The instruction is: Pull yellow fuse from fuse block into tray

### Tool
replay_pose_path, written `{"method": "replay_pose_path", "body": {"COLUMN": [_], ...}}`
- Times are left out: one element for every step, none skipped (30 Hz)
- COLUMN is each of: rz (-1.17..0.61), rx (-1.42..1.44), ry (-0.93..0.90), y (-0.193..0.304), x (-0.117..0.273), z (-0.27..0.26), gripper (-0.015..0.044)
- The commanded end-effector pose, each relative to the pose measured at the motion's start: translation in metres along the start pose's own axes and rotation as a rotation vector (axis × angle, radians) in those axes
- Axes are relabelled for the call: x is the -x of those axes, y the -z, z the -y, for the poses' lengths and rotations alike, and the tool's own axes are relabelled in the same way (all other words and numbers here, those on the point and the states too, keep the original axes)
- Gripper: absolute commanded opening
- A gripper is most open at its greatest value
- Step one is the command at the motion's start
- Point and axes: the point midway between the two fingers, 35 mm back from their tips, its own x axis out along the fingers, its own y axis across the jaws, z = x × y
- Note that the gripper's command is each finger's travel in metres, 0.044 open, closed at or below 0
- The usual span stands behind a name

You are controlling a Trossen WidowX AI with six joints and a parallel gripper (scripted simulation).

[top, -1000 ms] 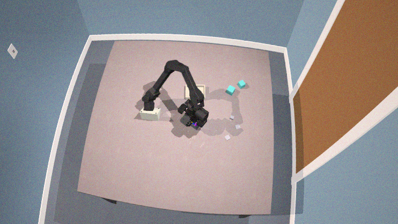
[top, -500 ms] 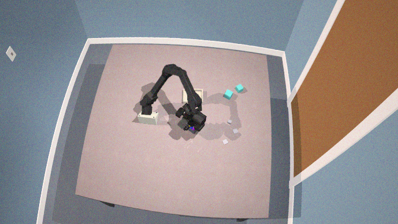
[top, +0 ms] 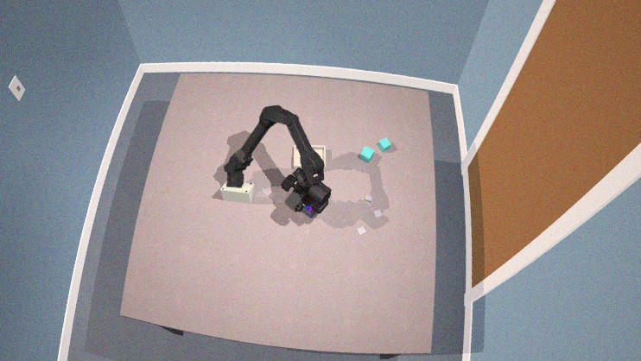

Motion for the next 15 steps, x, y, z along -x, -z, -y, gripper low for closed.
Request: {"method": "replay_pose_path", "body": {"rz": [0.003, 0.003, 0.003, 0.003, 0.003, 0.003, 0.003, 0.003, 0.003, 0.003, 0.003, 0.003, 0.003, 0.003, 0.003], "rx": [0.004, 0.004, 0.004, 0.004, 0.004, 0.004, 0.004, 0.004, 0.004, 0.003, 0.003, 0.003, 0.003, 0.003, 0.003], "ry": [-0.003, -0.003, -0.003, -0.003, -0.003, -0.003, -0.003, -0.003, -0.003, -0.003, -0.003, -0.003, -0.003, -0.003, -0.003], "y": [-0.0004, -0.0004, -0.0004, -0.0004, -0.0004, -0.0004, -0.0004, -0.0004, -0.0004, -0.0004, -0.0004, -0.0004, -0.0004, -0.0004, -0.0004], "x": [0.0031, 0.0036, 0.0041, 0.0046, 0.0051, 0.0056, 0.0061, 0.0066, 0.0071, 0.0076, 0.0081, 0.0086, 0.0091, 0.0096, 0.0101], "z": [-0.0006, -0.0006, -0.0006, -0.0006, -0.0006, -0.0006, -0.0006, -0.0006, -0.0006, -0.0006, -0.0006, -0.0006, -0.0006, -0.0006, -0.0006], "gripper": [0.0000, 0.0000, 0.0000, 0.0000, 0.0000, 0.0000, 0.0000, 0.0000, 0.0000, 0.0000, 0.0000, 0.0000, 0.0000, 0.0000, 0.0000]}}
